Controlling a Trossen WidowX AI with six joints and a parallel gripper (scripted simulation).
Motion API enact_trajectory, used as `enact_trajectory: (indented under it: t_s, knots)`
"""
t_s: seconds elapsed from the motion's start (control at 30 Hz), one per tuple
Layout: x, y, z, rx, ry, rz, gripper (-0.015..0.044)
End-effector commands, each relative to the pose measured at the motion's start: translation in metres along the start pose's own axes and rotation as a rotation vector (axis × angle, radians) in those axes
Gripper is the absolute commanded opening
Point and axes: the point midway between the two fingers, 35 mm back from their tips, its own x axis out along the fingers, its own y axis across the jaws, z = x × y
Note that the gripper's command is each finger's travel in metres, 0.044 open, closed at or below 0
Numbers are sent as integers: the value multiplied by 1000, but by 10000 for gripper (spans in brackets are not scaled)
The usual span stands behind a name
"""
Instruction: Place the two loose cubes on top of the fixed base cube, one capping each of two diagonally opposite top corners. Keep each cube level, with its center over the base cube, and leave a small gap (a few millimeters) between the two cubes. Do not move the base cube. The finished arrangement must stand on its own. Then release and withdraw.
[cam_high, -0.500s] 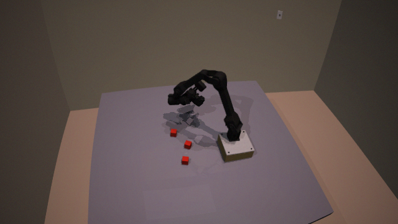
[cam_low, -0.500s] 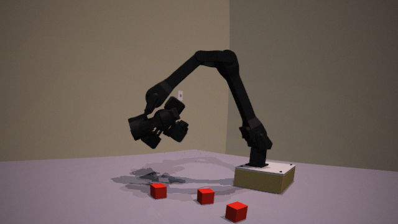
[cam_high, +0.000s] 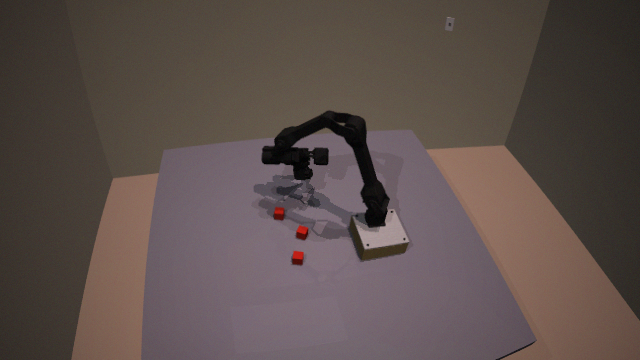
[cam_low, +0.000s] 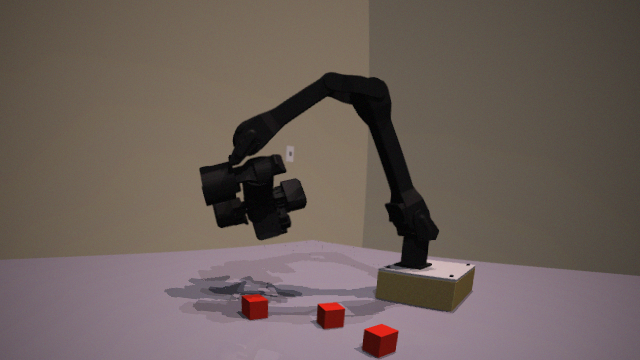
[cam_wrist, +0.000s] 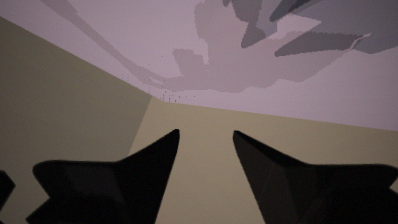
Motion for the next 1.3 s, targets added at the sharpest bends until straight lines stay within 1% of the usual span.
enact_trajectory:
  t_s: [0.0, 0.2, 0.37, 0.53, 0.73, 0.8, 1.03, 1.27]
  knots:
    - [-17, -8, 16, 225, -147, -32, 265]
    - [-50, -18, 42, 560, -394, -23, 265]
    - [-83, -25, 61, 813, -607, 43, 265]
    - [-122, -29, 77, 1033, -817, 167, 265]
    - [-172, -29, 92, 1237, -1040, 386, 265]
    - [-178, -28, 93, 1255, -1063, 416, 265]
    - [-178, -29, 94, 1255, -1063, 416, 265]
    - [-150, -44, 140, 1255, -1063, 416, 265]
